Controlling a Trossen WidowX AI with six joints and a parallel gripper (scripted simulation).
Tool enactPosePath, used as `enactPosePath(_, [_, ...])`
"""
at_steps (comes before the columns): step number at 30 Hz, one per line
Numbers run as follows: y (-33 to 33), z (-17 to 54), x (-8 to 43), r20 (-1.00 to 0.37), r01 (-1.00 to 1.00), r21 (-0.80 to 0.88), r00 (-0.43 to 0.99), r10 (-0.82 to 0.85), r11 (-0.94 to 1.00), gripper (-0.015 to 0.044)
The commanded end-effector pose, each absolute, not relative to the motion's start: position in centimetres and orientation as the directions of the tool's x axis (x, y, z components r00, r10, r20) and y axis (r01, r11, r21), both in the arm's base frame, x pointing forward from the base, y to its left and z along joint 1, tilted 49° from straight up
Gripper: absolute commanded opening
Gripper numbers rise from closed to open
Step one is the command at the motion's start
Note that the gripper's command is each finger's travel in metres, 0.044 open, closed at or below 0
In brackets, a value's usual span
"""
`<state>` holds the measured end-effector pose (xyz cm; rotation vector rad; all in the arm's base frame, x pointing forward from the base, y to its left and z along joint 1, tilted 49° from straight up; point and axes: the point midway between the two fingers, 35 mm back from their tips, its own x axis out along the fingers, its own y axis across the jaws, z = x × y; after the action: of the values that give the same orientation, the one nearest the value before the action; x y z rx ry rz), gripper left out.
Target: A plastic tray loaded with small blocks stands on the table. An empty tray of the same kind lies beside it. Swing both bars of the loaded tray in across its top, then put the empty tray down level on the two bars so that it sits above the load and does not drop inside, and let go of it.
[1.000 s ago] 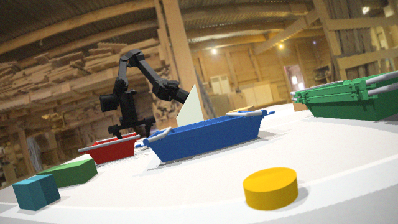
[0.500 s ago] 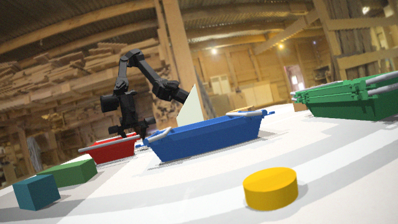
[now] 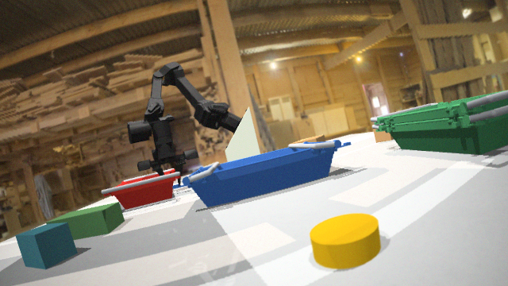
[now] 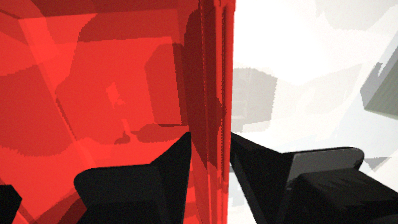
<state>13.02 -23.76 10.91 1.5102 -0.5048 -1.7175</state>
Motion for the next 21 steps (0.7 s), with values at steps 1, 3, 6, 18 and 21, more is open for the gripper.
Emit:
enactPosePath(1, [-23.67, 10.78, 13.02, -0.653, 0.297, 0.725, 0.01, -0.757, -0.622, 0.0129])
enactPosePath(3, [-23.67, 10.78, 13.02, -0.653, 0.297, 0.725, 0.01, -0.757, -0.622, 0.0116])
enactPosePath(6, [-23.67, 10.78, 13.02, -0.653, 0.297, 0.725, 0.01, -0.757, -0.622, 0.0096])
enactPosePath(18, [-23.37, 11.01, 13.12, -0.655, 0.297, 0.724, 0.01, -0.756, -0.623, 0.0016])
enactPosePath(21, [-22.67, 11.56, 13.31, -0.658, 0.295, 0.721, 0.01, -0.753, -0.627, 0.0])
